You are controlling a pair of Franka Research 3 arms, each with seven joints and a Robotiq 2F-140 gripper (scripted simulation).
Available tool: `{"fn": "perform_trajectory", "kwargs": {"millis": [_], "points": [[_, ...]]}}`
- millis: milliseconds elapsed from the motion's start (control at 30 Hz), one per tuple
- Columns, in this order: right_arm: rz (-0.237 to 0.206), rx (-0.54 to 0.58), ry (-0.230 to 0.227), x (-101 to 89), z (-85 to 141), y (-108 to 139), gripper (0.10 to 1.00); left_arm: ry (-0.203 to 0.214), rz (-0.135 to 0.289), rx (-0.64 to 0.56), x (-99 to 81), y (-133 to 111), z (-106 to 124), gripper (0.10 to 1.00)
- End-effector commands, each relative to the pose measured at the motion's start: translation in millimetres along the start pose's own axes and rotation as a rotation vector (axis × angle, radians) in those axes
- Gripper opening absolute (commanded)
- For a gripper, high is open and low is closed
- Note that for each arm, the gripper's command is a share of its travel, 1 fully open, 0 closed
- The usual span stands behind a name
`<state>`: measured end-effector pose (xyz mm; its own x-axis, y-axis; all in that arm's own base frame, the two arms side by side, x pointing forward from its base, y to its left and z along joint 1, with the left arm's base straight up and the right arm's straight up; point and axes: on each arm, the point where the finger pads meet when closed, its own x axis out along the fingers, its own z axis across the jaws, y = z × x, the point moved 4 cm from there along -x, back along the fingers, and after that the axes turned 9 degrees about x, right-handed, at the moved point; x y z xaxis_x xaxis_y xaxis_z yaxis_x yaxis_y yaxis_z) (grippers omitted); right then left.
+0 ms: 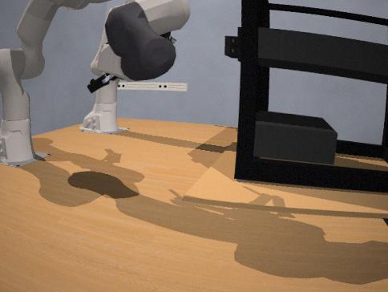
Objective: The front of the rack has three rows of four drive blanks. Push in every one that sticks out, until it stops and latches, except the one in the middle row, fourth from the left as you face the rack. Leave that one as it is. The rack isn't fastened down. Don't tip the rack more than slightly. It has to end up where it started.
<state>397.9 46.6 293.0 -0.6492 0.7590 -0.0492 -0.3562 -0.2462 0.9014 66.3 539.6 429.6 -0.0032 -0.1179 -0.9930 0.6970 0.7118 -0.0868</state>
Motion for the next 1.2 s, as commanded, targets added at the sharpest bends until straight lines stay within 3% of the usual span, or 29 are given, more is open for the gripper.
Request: {"fn": "perform_trajectory", "kwargs": {"millis": [0, 533, 1167], "points": [[0.0, 0.0, 0.0, 0.0, 0, 0, 1.0, 0.025, 0.033, 0.097, -6.9, -9, -20, 1.0], [0.0, 0.0, 0.0, 0.0, 0, 0, 1.0, 0.077, 0.076, 0.126, -22.2, -47, -65, 1.0], [0.0, 0.0, 0.0, 0.0, 0, 0, 1.0, 0.086, 0.082, 0.131, -24.6, -54, -72, 1.0]]}}
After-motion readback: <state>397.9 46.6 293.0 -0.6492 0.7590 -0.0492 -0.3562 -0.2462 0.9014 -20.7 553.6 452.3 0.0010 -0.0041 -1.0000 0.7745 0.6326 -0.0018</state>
